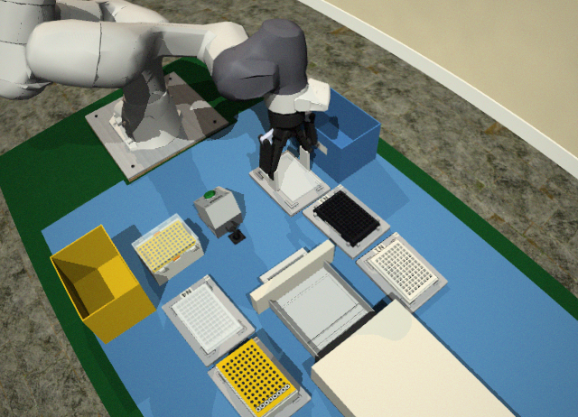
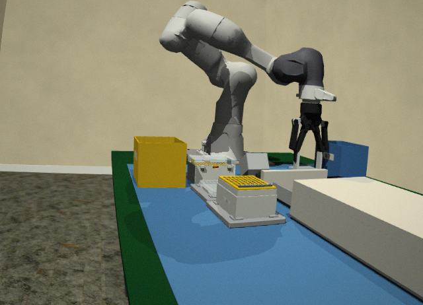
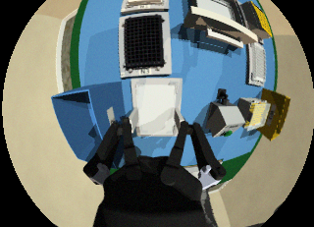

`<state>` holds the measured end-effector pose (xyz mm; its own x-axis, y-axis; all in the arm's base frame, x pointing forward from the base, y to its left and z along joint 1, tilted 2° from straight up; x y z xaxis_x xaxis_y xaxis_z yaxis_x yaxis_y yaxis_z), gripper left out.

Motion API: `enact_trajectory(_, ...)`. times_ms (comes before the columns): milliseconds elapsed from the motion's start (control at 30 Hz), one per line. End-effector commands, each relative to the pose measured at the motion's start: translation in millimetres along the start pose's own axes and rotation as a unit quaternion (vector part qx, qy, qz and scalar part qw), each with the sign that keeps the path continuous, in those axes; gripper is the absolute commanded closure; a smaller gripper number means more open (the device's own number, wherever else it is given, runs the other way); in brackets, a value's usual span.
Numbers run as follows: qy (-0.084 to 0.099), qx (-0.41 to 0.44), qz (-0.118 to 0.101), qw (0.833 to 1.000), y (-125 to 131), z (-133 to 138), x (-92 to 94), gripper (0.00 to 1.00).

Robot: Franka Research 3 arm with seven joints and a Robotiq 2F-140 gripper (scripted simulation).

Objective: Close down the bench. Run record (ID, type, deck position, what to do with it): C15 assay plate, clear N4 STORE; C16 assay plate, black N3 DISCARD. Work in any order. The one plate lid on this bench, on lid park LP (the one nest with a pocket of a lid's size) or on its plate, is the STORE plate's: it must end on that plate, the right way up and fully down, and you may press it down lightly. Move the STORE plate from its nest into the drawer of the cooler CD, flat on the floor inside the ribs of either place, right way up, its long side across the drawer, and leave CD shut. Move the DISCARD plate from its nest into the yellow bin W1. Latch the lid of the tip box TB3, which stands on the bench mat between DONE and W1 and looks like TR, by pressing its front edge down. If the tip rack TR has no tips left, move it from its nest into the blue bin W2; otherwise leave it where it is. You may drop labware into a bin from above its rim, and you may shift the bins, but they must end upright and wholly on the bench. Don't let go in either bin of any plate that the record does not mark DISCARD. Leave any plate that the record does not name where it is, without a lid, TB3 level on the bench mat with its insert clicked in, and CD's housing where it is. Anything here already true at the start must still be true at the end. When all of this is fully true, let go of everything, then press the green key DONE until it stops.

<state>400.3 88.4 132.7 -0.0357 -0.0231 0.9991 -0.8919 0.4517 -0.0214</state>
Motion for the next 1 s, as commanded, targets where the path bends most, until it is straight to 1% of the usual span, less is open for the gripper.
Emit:
enact_trajectory(0, 0.002, 0.002, -0.002, 1.000, 1, 1, 4.1, 1.00)
enact_trajectory(967, 0.002, 0.002, -0.002, 1.000, 1, 1, 37.5, 1.00)
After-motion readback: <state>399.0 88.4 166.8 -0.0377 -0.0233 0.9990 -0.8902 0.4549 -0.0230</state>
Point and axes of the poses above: the point where the finger pads meet when closed, its own x axis back along the fingers, its own z axis across the jaws, y = z × x, the point moved 8 cm from there along x, back along the fingers, and after that the axes turned 15 degrees about -x, right-handed, at the moved point
